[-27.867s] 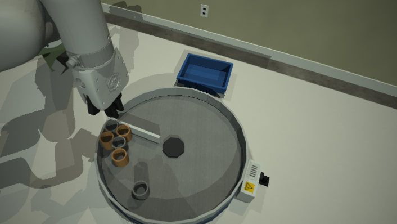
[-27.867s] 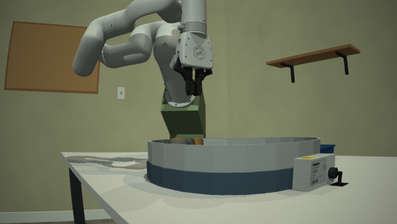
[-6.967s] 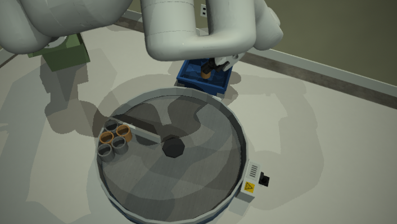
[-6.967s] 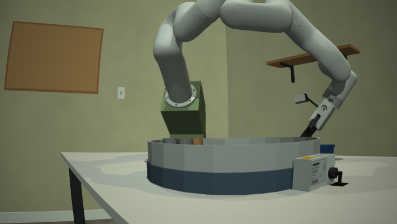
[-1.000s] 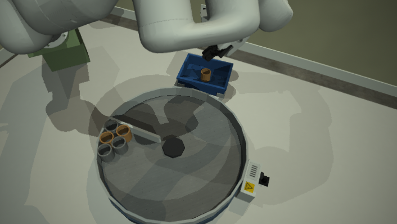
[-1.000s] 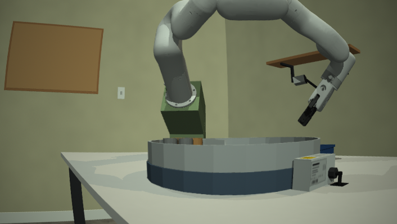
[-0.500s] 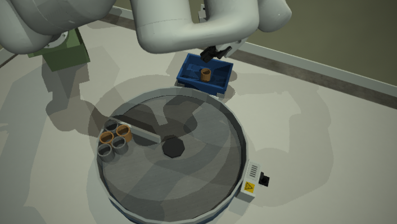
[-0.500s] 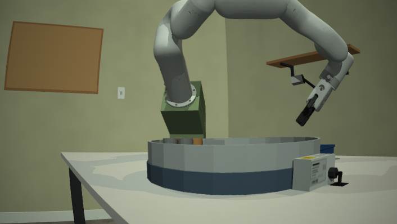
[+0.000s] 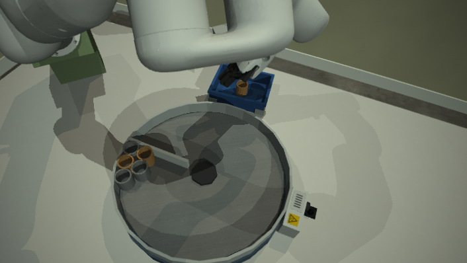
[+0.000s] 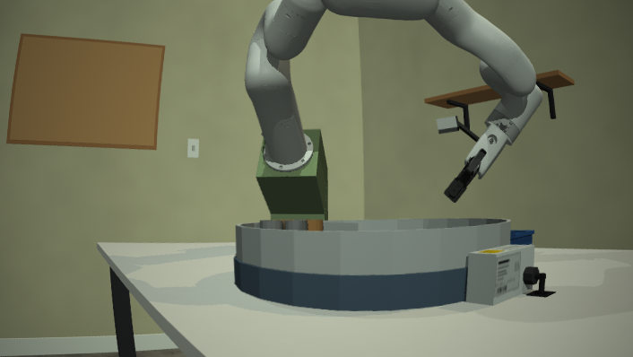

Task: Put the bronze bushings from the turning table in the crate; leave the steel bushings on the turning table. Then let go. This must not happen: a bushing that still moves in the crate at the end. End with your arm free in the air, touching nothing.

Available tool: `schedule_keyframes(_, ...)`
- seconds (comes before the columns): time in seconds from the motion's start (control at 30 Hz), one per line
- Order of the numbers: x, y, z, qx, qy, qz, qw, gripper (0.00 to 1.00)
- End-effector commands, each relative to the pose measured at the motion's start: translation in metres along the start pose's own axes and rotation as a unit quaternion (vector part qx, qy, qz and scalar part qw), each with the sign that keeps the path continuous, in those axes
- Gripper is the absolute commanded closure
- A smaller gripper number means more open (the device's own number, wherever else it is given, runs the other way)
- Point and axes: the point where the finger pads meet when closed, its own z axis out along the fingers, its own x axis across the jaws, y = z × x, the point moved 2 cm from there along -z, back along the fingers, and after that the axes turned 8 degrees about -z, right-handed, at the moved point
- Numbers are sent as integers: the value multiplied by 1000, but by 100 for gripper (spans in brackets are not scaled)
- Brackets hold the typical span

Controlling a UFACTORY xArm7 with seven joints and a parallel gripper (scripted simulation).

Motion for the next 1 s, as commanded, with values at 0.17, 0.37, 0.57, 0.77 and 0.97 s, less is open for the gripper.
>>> schedule_keyframes(0.17,-34,-48,34,-3,-55,-65,996,90)
schedule_keyframes(0.37,-54,-77,57,2,-91,-108,990,90)
schedule_keyframes(0.57,-73,-105,79,7,-125,-148,981,90)
schedule_keyframes(0.77,-86,-123,94,10,-147,-174,974,90)
schedule_keyframes(0.97,-109,-155,119,16,-186,-219,958,90)
